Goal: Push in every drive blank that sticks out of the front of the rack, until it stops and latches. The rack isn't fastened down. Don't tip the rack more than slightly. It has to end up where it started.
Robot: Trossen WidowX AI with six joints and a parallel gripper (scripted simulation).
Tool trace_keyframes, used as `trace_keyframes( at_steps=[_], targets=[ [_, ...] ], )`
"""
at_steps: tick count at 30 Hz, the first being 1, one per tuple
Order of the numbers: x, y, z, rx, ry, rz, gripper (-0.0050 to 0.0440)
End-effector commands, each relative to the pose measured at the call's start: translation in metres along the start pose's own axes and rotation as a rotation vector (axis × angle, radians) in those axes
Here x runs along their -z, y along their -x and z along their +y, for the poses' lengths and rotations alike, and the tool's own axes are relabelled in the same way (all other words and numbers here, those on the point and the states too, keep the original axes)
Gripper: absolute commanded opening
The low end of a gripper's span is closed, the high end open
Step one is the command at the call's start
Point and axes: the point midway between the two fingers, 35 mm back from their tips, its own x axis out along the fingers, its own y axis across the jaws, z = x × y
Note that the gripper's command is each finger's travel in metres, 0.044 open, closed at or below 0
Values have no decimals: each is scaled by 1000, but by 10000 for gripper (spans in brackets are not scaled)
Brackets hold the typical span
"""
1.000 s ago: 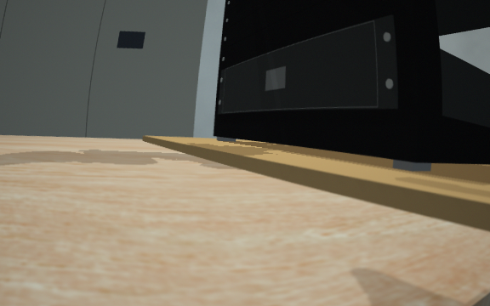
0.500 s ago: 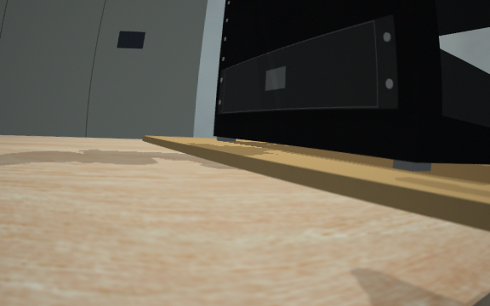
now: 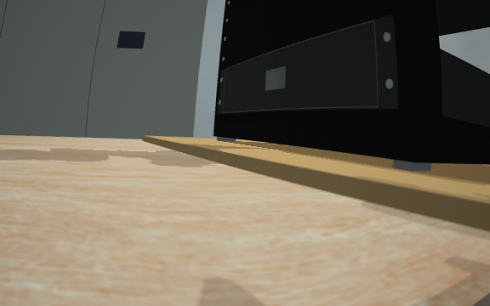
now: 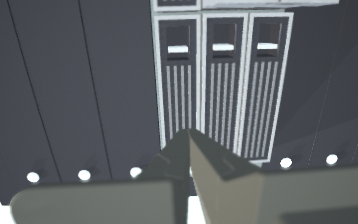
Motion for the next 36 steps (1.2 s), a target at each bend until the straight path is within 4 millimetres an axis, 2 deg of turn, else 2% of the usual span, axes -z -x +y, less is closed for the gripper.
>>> trace_keyframes(
  at_steps=[1,6,13,18,24,36],
  targets=[
    [-6,17,9,-15,-10,-11,-50],
    [-6,20,7,-15,-10,-11,-50],
    [-11,32,-20,-15,-10,-11,-50],
    [-11,31,-20,-15,-10,-11,-50],
    [-11,15,-20,-15,-10,-11,-50],
    [-11,15,-20,-15,-10,-11,-50]
  ],
)
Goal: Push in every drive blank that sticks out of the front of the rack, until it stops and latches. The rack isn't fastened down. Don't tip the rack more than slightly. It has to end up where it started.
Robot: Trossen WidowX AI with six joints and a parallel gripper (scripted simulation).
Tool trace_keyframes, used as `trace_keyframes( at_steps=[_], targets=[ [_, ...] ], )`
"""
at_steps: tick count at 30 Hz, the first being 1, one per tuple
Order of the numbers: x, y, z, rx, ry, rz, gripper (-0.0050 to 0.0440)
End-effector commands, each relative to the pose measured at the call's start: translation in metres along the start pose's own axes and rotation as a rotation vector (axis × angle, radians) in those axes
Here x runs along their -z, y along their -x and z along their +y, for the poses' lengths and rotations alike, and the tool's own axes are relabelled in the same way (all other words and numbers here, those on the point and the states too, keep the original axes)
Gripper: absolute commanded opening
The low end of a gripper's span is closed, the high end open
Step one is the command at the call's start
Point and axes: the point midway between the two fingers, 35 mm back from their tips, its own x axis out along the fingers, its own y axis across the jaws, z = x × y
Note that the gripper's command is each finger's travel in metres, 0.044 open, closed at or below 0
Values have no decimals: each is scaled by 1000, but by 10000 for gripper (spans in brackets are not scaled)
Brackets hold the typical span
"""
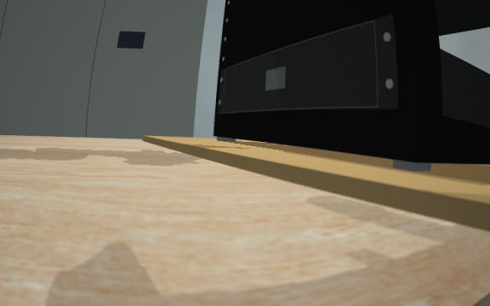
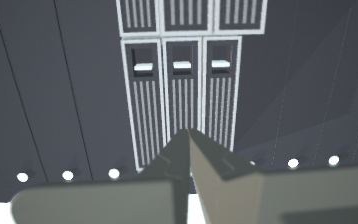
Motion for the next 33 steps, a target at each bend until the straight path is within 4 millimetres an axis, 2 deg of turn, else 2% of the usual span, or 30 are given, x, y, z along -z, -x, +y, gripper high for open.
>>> trace_keyframes(
  at_steps=[1,18,33],
  targets=[
    [1,-3,6,-11,-14,2,-50],
    [-1,0,8,-15,1,-3,-50],
    [-1,3,8,-15,93,-3,-50]
  ],
)
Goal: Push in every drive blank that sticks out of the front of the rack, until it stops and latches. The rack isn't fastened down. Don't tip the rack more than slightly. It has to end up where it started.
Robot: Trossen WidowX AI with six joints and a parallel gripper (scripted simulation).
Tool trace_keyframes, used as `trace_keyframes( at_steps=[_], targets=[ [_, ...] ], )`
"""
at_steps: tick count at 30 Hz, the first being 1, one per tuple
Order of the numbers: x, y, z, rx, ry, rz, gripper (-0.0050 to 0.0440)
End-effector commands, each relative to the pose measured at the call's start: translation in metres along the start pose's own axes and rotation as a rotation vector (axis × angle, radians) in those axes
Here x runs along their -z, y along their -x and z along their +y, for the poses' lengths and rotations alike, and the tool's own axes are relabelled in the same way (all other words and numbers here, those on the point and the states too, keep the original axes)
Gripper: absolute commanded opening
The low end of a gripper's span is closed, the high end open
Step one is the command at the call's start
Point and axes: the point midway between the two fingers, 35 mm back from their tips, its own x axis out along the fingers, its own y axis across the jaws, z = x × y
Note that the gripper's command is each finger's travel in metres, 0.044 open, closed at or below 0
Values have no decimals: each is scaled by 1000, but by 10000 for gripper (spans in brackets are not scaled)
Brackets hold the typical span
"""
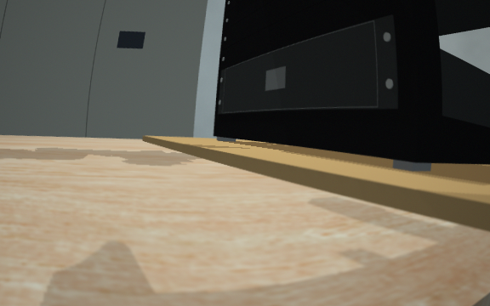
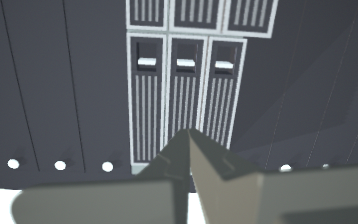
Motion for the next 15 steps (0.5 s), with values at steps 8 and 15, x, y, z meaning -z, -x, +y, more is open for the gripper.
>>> trace_keyframes(
  at_steps=[8,15],
  targets=[
    [-2,5,7,-13,124,-8,-50],
    [-2,7,7,-13,218,-9,-50]
  ],
)
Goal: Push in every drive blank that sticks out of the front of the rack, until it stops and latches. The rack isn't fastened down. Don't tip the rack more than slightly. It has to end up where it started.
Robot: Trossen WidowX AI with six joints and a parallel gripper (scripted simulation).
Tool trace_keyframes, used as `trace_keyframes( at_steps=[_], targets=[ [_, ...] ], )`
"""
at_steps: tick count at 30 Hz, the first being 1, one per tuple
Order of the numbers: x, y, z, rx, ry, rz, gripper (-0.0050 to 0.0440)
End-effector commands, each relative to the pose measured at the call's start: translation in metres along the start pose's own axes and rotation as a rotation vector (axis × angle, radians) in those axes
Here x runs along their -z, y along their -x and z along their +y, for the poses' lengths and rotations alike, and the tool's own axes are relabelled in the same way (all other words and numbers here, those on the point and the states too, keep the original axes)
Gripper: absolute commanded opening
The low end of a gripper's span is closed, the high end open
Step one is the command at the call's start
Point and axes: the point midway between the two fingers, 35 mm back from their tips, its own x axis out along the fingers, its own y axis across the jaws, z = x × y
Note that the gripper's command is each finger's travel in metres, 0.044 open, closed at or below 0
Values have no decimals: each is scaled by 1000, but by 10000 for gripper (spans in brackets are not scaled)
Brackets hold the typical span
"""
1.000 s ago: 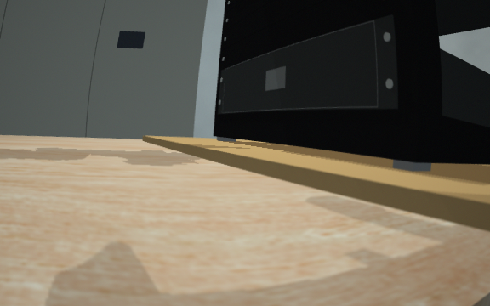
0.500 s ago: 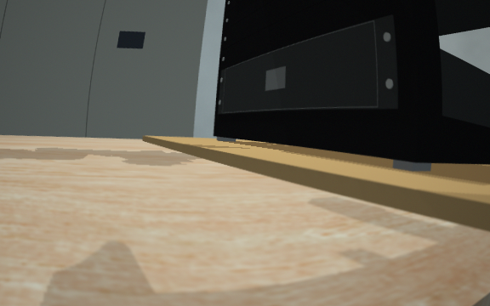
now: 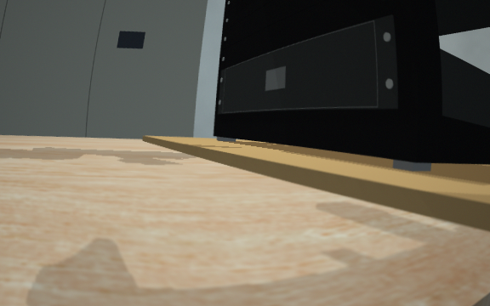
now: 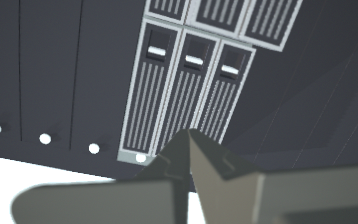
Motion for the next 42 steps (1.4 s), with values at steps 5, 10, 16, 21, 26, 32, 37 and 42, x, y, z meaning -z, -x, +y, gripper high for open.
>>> trace_keyframes(
  at_steps=[5,10,16,21,26,32,37,42],
  targets=[
    [-5,6,6,-11,130,-12,-50],
    [-4,9,6,-11,259,-13,-50],
    [-4,13,6,-10,403,-13,-50],
    [-3,16,5,-9,528,-14,-50],
    [-2,20,5,-8,695,-15,-50],
    [-1,25,5,-7,906,-15,-50],
    [-1,28,5,-6,1016,-16,-50],
    [0,32,4,-5,1201,-16,-50]
  ],
)
